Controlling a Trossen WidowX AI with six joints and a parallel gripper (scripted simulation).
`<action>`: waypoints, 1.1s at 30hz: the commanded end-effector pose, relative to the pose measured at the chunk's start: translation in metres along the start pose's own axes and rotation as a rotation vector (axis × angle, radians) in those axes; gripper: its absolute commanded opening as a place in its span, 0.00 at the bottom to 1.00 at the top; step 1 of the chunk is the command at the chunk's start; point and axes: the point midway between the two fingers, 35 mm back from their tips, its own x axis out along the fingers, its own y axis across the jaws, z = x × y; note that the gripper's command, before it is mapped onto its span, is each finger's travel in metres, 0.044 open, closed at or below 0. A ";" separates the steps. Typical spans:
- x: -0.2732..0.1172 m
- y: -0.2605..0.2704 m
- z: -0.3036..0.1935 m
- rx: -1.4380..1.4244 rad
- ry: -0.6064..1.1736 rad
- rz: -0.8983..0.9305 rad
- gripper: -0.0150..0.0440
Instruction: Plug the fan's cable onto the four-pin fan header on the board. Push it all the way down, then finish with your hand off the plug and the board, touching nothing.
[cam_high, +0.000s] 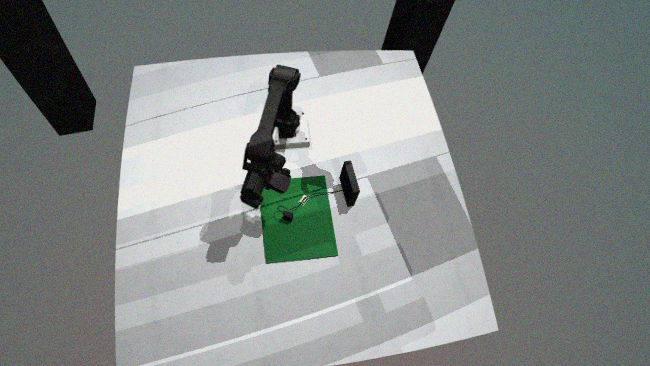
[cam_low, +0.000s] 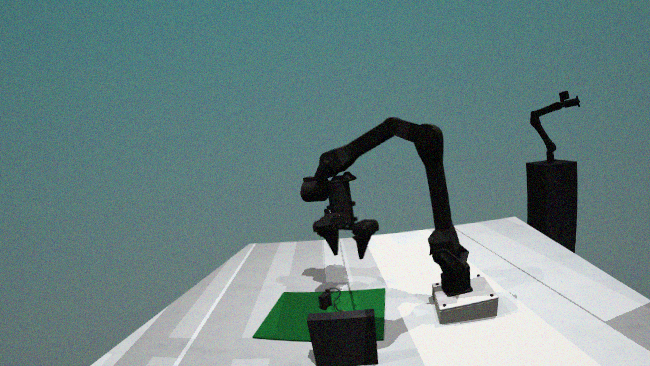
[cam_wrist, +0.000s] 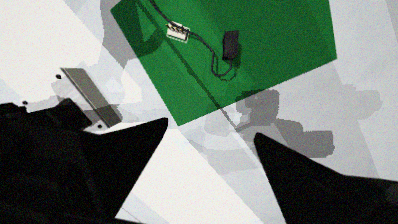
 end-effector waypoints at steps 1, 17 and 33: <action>0.000 0.000 0.002 -0.008 -0.003 0.006 1.00; -0.032 -0.008 0.104 -0.179 0.019 -0.040 1.00; 0.056 -0.010 0.101 -0.179 0.019 -0.040 1.00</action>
